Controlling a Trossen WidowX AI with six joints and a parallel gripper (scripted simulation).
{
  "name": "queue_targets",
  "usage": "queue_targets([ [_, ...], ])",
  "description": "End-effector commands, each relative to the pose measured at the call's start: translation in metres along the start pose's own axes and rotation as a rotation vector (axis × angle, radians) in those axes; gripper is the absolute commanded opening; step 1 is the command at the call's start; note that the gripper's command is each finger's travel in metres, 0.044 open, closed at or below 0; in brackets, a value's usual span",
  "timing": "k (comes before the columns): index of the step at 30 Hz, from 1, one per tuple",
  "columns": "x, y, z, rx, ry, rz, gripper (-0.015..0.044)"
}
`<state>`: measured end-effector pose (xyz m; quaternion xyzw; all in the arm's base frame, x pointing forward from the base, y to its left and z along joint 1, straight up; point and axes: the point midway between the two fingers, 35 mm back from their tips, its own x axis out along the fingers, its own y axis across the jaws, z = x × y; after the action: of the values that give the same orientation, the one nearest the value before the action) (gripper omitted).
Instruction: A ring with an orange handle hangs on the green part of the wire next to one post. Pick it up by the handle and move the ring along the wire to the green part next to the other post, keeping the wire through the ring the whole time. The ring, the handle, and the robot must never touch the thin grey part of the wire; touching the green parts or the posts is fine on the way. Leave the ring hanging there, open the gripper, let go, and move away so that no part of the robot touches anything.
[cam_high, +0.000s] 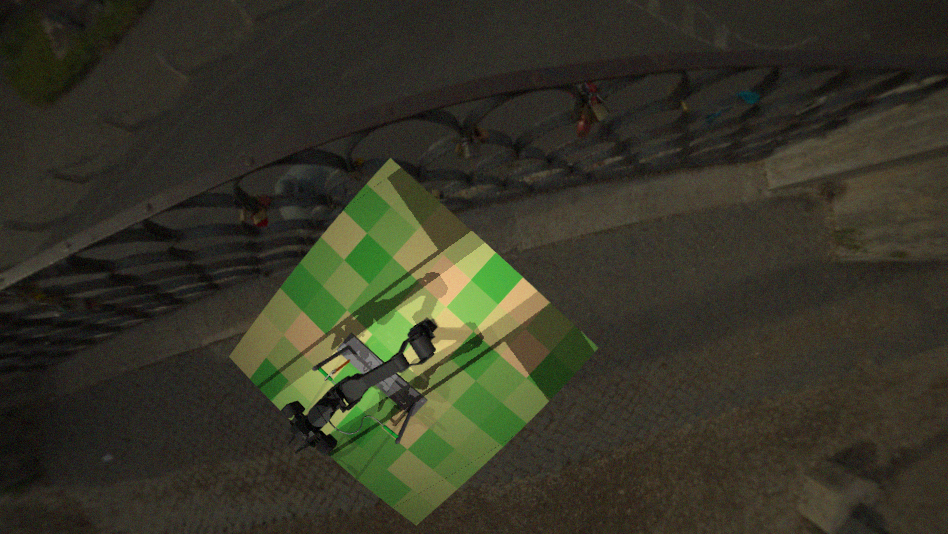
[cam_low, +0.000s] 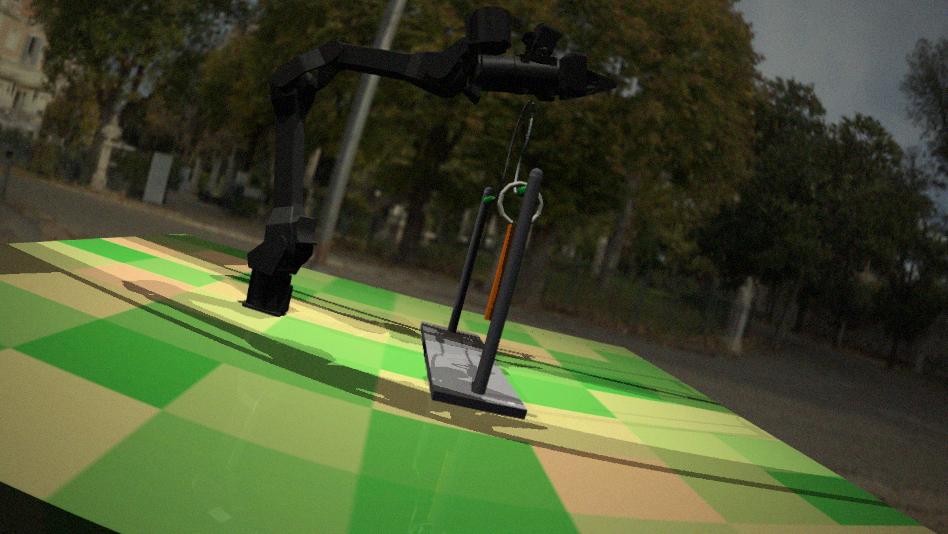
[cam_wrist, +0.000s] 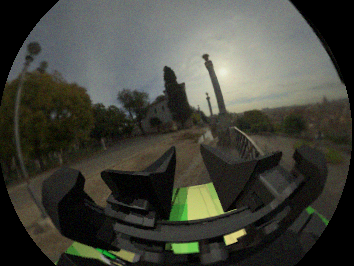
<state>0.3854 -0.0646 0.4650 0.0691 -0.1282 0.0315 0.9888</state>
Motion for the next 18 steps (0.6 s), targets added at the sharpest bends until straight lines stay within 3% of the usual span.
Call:
queue_targets([
  [1, -0.011, -0.062, -0.009, -0.062, 0.007, -0.161, 0.016],
  [18, -0.104, -0.23, -0.042, -0.346, 0.101, -0.555, 0.016],
])
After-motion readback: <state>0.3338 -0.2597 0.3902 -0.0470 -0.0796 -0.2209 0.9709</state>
